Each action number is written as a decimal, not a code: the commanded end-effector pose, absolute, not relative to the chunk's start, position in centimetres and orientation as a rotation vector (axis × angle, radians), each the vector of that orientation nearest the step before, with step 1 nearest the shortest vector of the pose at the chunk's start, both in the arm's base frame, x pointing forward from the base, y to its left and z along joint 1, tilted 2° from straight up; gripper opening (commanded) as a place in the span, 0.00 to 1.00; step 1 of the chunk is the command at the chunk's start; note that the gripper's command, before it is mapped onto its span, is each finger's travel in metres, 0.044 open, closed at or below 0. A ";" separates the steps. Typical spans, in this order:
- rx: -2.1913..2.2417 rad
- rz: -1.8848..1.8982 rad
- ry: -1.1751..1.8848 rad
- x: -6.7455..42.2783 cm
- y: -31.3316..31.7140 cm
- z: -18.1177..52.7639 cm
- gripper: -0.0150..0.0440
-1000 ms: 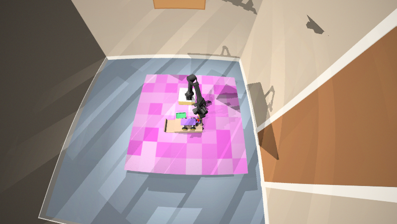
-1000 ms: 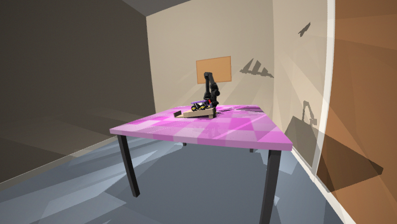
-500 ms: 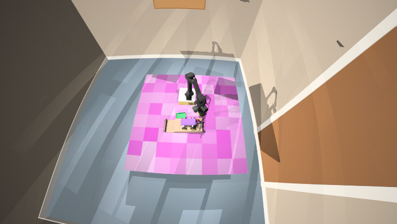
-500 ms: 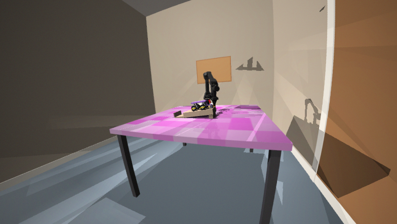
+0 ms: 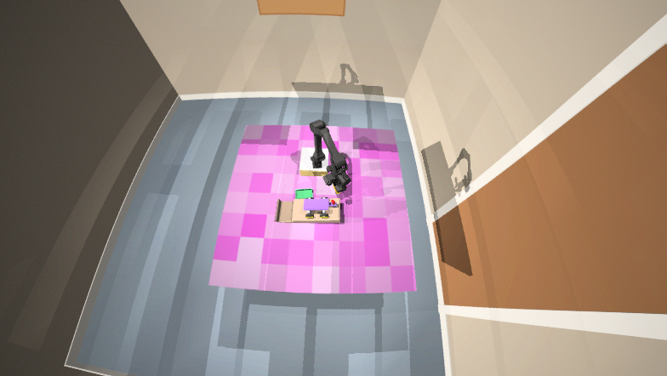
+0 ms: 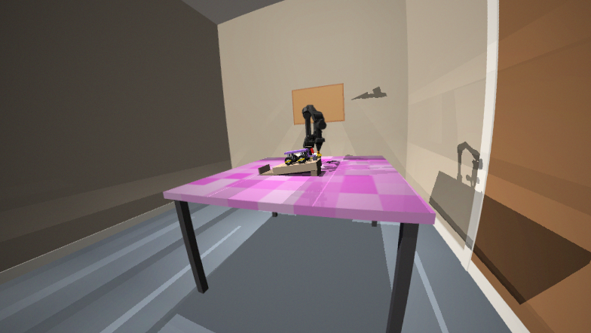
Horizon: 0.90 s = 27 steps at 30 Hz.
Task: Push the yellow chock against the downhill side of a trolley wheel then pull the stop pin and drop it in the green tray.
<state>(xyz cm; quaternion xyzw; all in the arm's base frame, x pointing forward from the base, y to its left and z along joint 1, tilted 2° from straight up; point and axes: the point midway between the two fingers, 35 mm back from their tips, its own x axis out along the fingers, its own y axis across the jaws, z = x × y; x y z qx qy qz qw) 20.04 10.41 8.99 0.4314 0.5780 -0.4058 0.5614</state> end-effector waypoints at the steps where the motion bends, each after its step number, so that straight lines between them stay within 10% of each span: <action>1: 1.018 -0.946 1.363 20.1 10.5 10.5 0.25; 27: 0.825 -0.750 1.440 20.3 10.5 13.6 0.25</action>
